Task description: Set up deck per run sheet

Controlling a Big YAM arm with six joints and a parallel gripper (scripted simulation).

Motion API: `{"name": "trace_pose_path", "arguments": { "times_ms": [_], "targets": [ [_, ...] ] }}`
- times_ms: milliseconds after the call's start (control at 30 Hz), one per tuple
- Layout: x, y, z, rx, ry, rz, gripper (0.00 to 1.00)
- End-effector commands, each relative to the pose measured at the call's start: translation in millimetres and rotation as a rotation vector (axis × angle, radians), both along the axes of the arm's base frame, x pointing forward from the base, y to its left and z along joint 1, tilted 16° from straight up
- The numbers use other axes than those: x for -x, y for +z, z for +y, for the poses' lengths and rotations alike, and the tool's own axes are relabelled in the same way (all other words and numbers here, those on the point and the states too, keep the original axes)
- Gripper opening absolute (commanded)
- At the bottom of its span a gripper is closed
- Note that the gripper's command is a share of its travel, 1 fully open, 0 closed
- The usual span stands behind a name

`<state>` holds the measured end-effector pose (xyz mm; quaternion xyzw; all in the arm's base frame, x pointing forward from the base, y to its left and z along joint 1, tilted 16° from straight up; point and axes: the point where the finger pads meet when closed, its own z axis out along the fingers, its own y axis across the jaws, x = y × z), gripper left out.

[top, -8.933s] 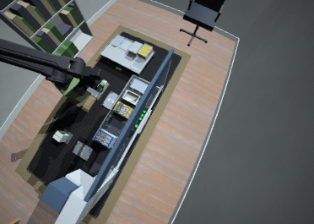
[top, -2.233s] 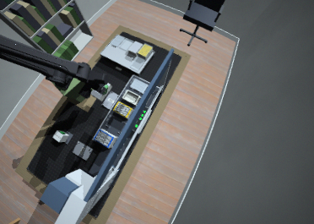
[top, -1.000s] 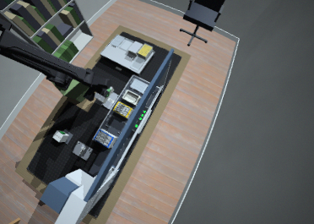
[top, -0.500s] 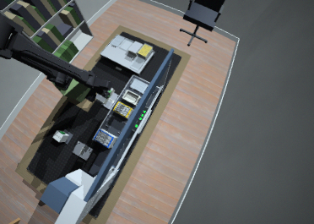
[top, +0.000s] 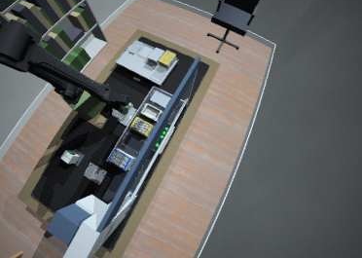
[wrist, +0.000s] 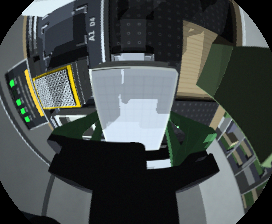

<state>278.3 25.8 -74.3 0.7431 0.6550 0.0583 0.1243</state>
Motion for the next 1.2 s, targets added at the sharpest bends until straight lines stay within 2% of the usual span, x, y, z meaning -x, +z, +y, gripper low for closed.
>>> {"name": "trace_pose_path", "arguments": {
  "times_ms": [0, 100, 133, 167, 600, 667, 700, 767, 1167],
  "targets": [
    [-8, -1.4, -3, 0.0, 0.001, -0.019, 0.0],
    [-9, -2.6, -2, -0.001, 0.002, -0.02, 0.0],
    [-17, 4.3, 1, -0.006, 0.009, -0.052, 0.0],
    [-13, -4.7, -1, -0.001, 0.006, -0.025, 0.0],
    [-19, -26.1, -5, -0.001, 0.002, -0.023, 0.0],
    [-19, -26.1, -5, -0.001, 0.002, -0.023, 0.0],
    [-26, -19.1, -2, -0.006, 0.009, -0.053, 0.0],
    [-20, -31.1, -6, 0.0, 0.001, -0.022, 0.0],
    [-23, -51.1, -8, 0.0, 0.003, -0.018, 0.0]
  ]
}}
